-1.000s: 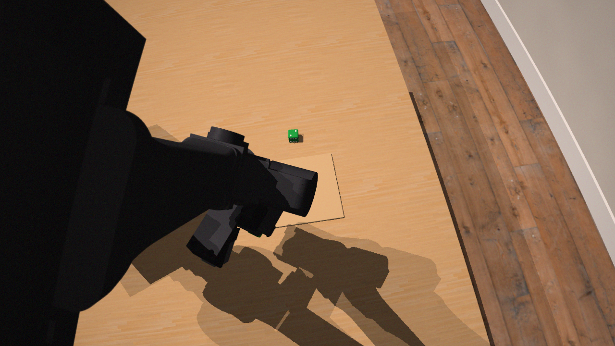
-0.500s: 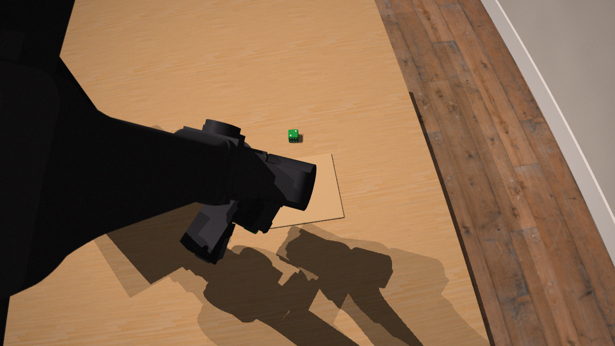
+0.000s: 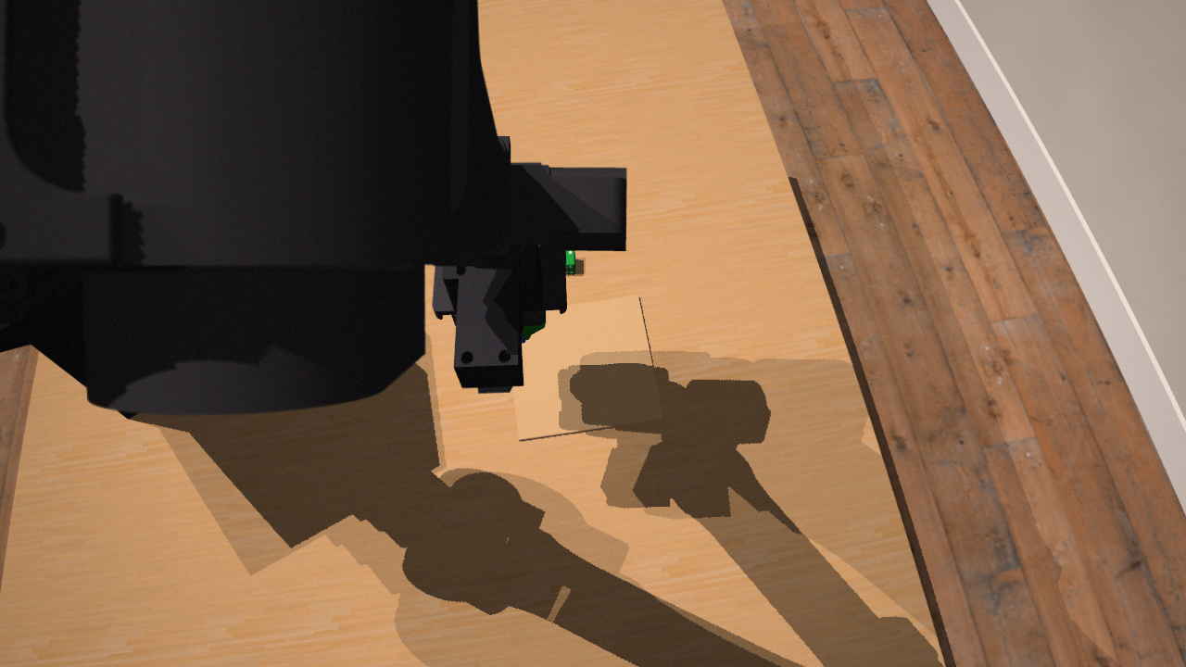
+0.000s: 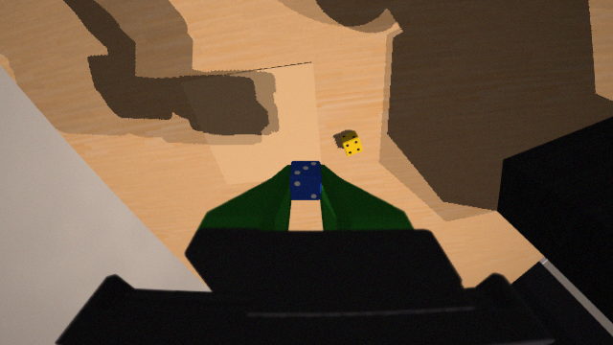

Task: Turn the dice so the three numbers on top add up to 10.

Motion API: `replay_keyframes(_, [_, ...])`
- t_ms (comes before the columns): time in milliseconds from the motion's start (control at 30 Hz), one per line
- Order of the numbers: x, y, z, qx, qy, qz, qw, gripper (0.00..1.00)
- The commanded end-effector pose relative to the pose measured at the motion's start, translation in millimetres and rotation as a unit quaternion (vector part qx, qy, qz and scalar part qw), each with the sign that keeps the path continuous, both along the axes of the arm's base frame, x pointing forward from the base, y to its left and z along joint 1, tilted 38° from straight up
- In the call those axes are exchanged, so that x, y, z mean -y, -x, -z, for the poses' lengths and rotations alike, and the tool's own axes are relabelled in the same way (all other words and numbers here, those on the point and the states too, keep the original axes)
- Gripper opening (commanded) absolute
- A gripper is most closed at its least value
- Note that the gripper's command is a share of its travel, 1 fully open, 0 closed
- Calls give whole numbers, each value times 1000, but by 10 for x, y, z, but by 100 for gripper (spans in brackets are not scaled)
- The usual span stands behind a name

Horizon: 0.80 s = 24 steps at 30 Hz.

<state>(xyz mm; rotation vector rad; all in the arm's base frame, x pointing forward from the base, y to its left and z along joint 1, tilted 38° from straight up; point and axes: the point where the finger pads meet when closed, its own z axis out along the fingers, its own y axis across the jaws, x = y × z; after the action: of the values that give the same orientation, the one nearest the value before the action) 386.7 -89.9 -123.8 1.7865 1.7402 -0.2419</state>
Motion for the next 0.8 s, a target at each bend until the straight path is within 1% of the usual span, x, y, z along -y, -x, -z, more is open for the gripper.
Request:
replay_keyframes(0, [-101,-25,34,-34,16,-47,998,15])
replay_keyframes(100, [-176,-47,61,-47,24,-69,996,15])
replay_keyframes(167, [-69,-84,-23,-36,23,-55,998,15])
replay_keyframes(267, [-136,-80,-18,-37,23,-63,997,15])
replay_keyframes(433, [-136,-80,-17,-37,23,-63,997,15])
replay_keyframes(567, [-119,-77,9,-37,23,-61,997,15])
replay_keyframes(767, [-5,-90,133,-36,21,-53,998,15])
